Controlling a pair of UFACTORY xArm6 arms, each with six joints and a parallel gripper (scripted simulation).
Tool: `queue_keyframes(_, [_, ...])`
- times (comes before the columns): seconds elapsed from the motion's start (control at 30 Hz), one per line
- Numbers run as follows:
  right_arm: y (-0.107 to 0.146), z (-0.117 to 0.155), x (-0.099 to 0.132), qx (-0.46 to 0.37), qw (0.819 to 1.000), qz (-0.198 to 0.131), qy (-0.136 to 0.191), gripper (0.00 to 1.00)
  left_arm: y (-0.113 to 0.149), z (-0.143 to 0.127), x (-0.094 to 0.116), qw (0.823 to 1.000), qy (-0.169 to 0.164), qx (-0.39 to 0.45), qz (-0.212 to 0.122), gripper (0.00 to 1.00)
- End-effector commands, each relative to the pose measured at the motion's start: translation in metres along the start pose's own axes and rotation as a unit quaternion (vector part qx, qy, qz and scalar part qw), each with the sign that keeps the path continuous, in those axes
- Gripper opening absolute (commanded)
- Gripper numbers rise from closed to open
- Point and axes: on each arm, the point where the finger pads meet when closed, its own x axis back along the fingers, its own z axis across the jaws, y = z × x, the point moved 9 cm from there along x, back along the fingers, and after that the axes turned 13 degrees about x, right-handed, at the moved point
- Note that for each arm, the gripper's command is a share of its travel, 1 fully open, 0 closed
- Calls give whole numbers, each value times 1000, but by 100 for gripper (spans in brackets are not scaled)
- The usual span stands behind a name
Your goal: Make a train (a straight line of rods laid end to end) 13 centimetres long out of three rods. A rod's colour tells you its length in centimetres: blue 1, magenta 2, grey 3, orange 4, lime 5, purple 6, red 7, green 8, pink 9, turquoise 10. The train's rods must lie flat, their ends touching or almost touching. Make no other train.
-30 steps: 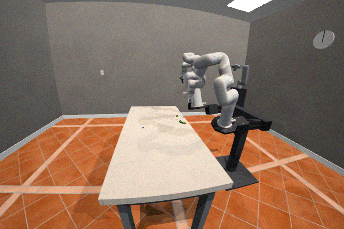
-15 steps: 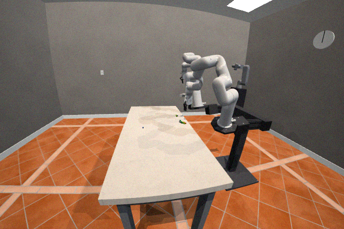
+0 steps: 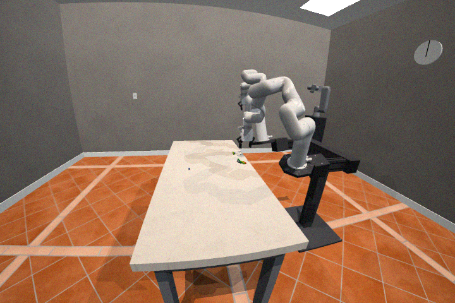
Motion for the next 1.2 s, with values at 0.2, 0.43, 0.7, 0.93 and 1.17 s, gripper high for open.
queue_keyframes(0.2, [0, 0, 1, 0, 1000, 2, 0, 100, -13, -1, -11, 994, 6, -112, -3, 100])
queue_keyframes(0.43, [0, 0, 1, 0, 1000, 2, 0, 100, -13, -1, -12, 994, 6, -113, -3, 100])
queue_keyframes(0.7, [0, 0, 1, 0, 1000, 2, 0, 100, -13, -1, -12, 994, 6, -113, -3, 100])
queue_keyframes(0.93, [0, 0, 1, 0, 1000, 2, 0, 100, -13, -1, -12, 994, 6, -113, -3, 100])
queue_keyframes(1.17, [0, 0, 1, 0, 1000, 2, 0, 100, -13, -1, -12, 994, 6, -113, -3, 100])
